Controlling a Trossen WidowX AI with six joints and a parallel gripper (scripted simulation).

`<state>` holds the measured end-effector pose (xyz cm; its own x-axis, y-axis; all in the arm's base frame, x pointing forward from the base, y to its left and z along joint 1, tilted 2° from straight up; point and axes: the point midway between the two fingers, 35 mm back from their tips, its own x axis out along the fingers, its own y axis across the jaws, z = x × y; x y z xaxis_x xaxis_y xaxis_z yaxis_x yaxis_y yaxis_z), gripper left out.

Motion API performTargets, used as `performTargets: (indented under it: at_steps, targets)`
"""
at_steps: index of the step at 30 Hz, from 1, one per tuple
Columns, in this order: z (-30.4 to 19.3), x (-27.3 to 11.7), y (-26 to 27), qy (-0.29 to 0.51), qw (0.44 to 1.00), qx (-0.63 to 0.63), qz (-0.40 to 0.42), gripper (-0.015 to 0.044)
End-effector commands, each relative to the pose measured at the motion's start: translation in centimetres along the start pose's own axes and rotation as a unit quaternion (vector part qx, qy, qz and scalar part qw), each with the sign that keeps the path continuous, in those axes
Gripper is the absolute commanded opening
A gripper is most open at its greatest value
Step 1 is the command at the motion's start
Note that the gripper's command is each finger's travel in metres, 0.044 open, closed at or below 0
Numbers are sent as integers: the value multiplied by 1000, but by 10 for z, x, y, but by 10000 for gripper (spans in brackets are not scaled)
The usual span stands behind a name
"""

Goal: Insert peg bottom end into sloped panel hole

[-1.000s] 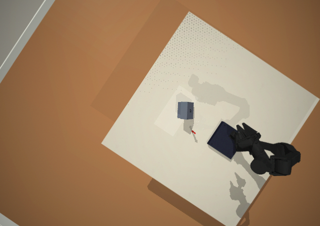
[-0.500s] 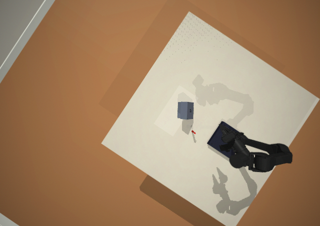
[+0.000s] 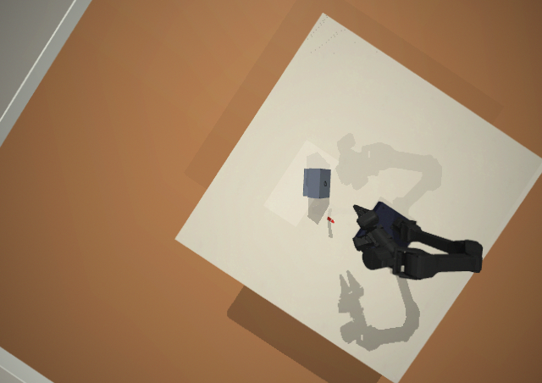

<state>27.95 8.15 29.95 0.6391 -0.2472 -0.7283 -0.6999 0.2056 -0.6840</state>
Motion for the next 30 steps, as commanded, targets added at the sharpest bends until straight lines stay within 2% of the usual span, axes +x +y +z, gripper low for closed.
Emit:
performTargets:
  at_steps: [1, 16, 30]
  targets:
    - [14, 17, 14, -8, 998, 49, 38, 440]
    - [50, 62, 61, 5, 965, 206, 162, 440]
    - [74, 97, 110, 64, 894, 352, 271, 440]
